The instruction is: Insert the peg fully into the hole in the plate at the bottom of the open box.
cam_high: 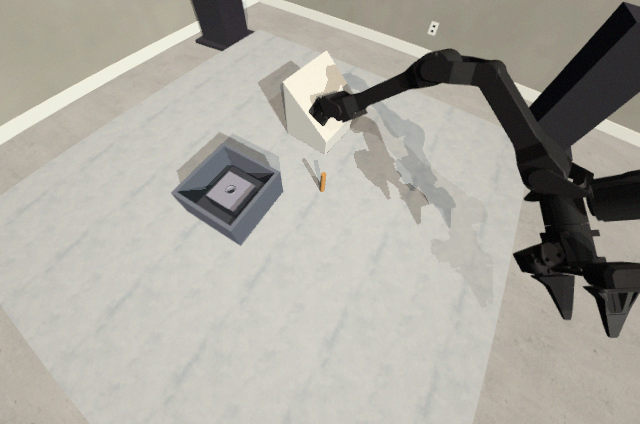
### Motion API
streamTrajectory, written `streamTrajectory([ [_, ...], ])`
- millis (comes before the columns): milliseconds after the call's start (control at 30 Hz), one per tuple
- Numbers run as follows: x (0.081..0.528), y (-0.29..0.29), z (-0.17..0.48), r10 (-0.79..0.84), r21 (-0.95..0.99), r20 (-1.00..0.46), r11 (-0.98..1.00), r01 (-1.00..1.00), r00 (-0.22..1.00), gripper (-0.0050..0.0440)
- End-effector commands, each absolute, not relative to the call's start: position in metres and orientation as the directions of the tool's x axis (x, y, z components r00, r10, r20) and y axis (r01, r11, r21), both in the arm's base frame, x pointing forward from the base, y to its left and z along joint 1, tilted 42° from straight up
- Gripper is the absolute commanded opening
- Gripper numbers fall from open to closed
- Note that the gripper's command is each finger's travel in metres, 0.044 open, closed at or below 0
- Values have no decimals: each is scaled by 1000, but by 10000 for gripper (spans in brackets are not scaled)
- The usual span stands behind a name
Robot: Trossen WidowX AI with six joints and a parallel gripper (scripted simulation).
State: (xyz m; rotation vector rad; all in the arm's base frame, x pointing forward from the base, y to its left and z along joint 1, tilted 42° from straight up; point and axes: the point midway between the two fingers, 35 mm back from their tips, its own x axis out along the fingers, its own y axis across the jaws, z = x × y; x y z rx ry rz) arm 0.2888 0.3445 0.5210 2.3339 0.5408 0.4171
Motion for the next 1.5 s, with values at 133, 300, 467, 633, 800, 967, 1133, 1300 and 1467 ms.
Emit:
streamTrajectory([
  [133, 289, 344, 521, 487, 693, 145, -672, 264, 861, 400],
  [300, 289, 344, 521, 487, 693, 145, -672, 264, 861, 400],
  [467, 289, 344, 521, 487, 693, 145, -672, 264, 861, 400],
  [633, 306, 334, 501, 483, 770, 83, -587, 252, 872, 440],
  [800, 352, 289, 433, 442, 918, -141, -276, 284, 886, 440],
  [967, 376, 233, 367, 376, 922, -358, -2, 387, 855, 440],
  [1133, 381, 195, 328, 331, 872, -487, 139, 469, 808, 440],
  [1300, 369, 131, 265, 269, 729, -683, 314, 608, 679, 440],
  [1467, 334, 74, 211, 255, 564, -825, 410, 716, 504, 440],
])
